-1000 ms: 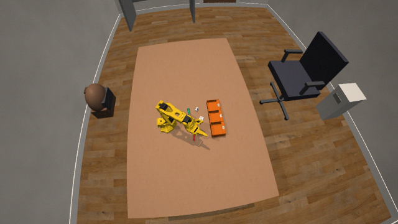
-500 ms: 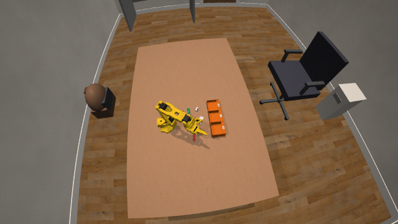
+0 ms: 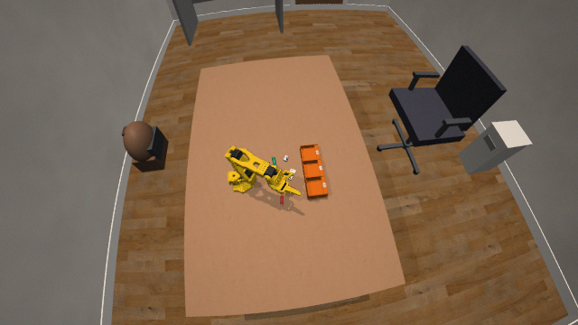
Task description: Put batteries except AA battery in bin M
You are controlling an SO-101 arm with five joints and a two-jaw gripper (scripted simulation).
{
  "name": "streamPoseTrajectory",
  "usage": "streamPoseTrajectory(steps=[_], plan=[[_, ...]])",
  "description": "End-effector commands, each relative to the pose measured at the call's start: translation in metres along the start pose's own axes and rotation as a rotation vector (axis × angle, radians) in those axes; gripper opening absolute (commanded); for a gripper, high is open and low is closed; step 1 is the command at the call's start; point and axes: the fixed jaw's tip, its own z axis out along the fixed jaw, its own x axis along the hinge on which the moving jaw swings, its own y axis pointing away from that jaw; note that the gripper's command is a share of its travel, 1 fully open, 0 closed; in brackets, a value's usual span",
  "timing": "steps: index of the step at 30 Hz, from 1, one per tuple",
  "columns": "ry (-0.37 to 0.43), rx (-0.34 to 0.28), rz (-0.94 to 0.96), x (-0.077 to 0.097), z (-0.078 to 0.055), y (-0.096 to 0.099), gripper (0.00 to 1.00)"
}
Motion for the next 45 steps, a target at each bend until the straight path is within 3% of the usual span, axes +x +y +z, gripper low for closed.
streamPoseTrajectory(steps=[1, 10, 24, 26, 38, 45], plan=[[-0.006, 0.028, 0.032, -0.003, -0.005, -0.008, 0.97], [-0.024, 0.053, 0.173, -0.013, -0.014, -0.027, 0.86], [-0.133, 0.114, 0.694, -0.057, -0.038, -0.086, 0.45], [-0.133, 0.114, 0.694, -0.057, -0.038, -0.086, 0.45], [-0.250, 0.109, 1.084, -0.095, -0.049, -0.114, 0.15], [-0.275, 0.102, 1.162, -0.102, -0.051, -0.118, 0.09]])
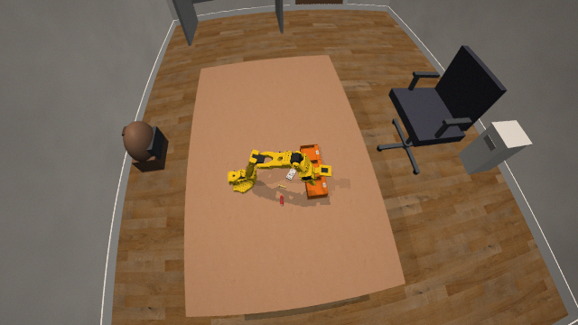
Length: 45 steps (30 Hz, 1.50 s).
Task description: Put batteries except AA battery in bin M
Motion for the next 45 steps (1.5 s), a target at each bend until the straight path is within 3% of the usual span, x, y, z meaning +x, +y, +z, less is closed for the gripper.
streamPoseTrajectory(steps=[1, 22, 23, 45], plan=[[-0.033, -0.007, 0.038, -0.0129, -0.0105, 0.0039, 0.08], [-0.037, -0.009, 0.059, -0.0145, -0.0105, 0.0053, 0.07], [-0.078, -0.013, 0.059, -0.0205, -0.0186, 0.0077, 0.07], [-0.078, -0.013, 0.059, -0.0201, -0.0140, 0.0078, 0.07]])
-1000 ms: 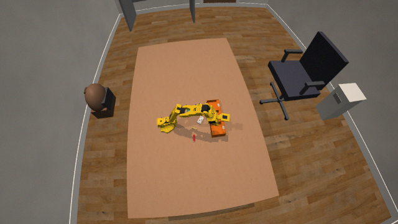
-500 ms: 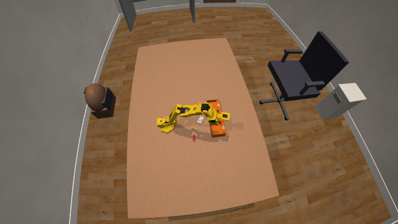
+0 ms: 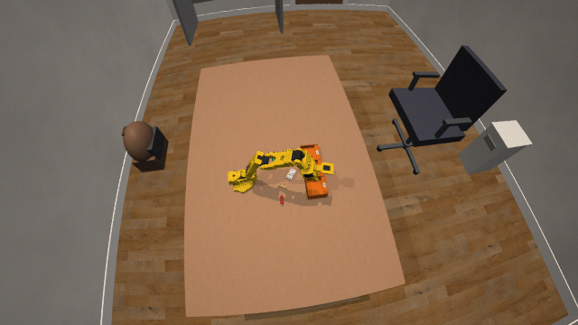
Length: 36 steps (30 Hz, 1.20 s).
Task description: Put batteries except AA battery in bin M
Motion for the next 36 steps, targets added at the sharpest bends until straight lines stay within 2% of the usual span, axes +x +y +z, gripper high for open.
streamPoseTrajectory(steps=[1, 4, 12, 16, 31, 32, 36], plan=[[-0.048, -0.005, 0.001, -0.006, -0.003, 0.003, 0.07], [-0.048, -0.005, 0.001, -0.005, -0.001, 0.003, 0.07], [-0.048, -0.005, 0.001, 0.007, 0.025, 0.003, 0.07], [-0.048, -0.005, 0.001, 0.013, 0.032, 0.003, 0.07], [-0.048, -0.005, 0.001, 0.014, 0.034, 0.003, 0.07], [-0.079, -0.005, 0.001, 0.012, 0.029, 0.003, 0.07], [-0.079, -0.005, 0.001, 0.012, 0.029, 0.003, 0.07]])
